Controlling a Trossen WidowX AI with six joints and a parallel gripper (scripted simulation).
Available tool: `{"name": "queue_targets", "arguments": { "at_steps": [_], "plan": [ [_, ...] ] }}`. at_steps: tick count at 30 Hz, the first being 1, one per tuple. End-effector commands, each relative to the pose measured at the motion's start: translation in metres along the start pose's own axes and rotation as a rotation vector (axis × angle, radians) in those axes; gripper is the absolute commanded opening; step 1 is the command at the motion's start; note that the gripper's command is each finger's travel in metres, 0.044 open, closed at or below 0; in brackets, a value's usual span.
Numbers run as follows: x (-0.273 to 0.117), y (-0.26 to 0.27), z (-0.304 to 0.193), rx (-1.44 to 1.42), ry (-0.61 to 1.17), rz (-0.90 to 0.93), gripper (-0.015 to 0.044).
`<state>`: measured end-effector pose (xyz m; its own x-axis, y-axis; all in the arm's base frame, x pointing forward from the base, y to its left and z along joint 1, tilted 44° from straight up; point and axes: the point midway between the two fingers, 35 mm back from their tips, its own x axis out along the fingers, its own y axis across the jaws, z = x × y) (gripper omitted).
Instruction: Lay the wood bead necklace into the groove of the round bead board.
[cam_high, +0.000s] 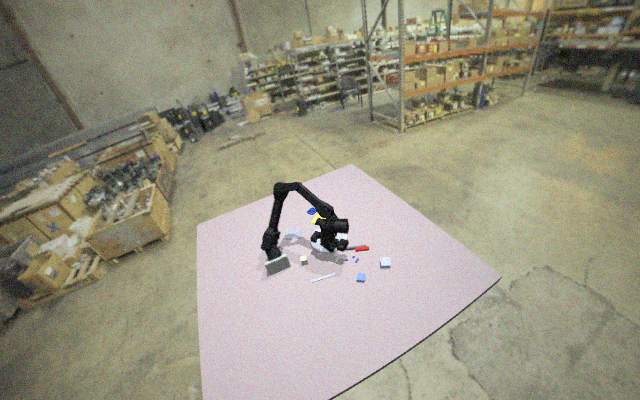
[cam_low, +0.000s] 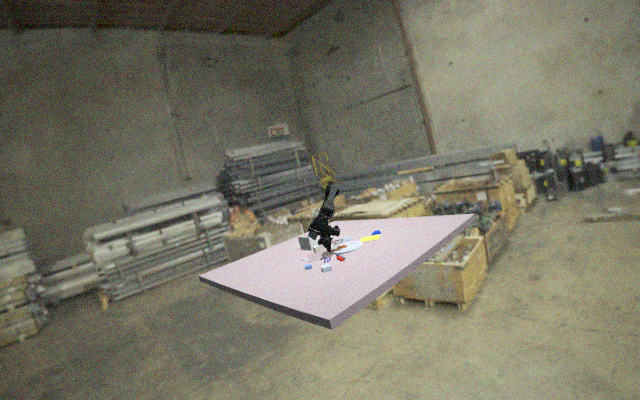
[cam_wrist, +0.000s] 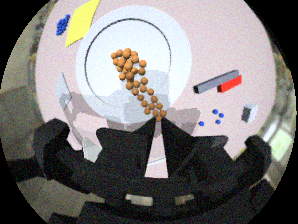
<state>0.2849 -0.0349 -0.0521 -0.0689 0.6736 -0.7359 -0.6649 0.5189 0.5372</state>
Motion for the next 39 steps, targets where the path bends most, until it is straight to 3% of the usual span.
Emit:
{"name": "queue_targets", "arguments": {
  "at_steps": [1, 39],
  "plan": [
    [0.0, 0.001, 0.0, 0.0, -0.002, 0.003, 0.0],
    [-0.008, -0.001, 0.017, 0.006, -0.006, 0.005, 0.0]
  ]
}}
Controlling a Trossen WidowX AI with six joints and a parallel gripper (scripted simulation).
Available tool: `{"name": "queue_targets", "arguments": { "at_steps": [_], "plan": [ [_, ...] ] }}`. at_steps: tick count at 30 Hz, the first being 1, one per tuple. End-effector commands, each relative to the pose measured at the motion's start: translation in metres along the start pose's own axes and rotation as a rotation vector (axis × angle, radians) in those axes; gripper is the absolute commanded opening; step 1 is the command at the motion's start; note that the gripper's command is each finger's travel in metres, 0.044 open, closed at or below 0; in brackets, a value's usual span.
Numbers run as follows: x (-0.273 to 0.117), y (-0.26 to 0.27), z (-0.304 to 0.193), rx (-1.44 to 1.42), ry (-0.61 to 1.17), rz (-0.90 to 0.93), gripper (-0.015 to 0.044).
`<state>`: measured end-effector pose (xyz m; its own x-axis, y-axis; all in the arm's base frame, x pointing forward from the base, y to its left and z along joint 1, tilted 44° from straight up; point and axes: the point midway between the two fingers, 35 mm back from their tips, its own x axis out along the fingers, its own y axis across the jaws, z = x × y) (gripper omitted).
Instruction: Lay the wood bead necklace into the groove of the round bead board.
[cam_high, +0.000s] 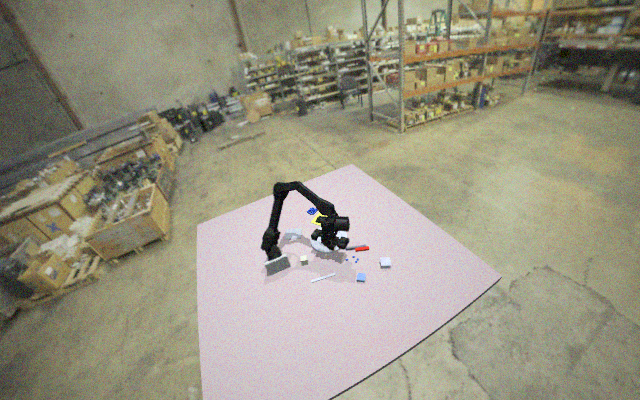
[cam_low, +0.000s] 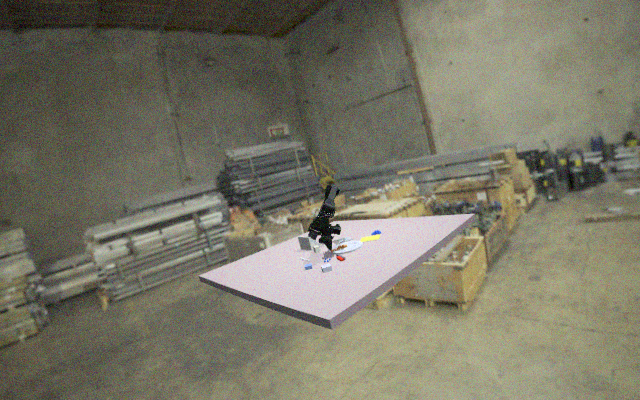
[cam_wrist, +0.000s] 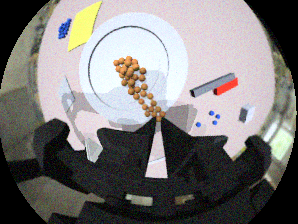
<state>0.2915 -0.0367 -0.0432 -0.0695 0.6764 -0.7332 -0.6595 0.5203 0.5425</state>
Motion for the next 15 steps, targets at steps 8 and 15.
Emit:
{"name": "queue_targets", "arguments": {
  "at_steps": [8, 15],
  "plan": [
    [-0.001, -0.003, 0.035, -0.002, -0.004, 0.001, 0.0],
    [0.0, -0.002, 0.057, -0.003, -0.006, 0.002, 0.0]
  ]
}}
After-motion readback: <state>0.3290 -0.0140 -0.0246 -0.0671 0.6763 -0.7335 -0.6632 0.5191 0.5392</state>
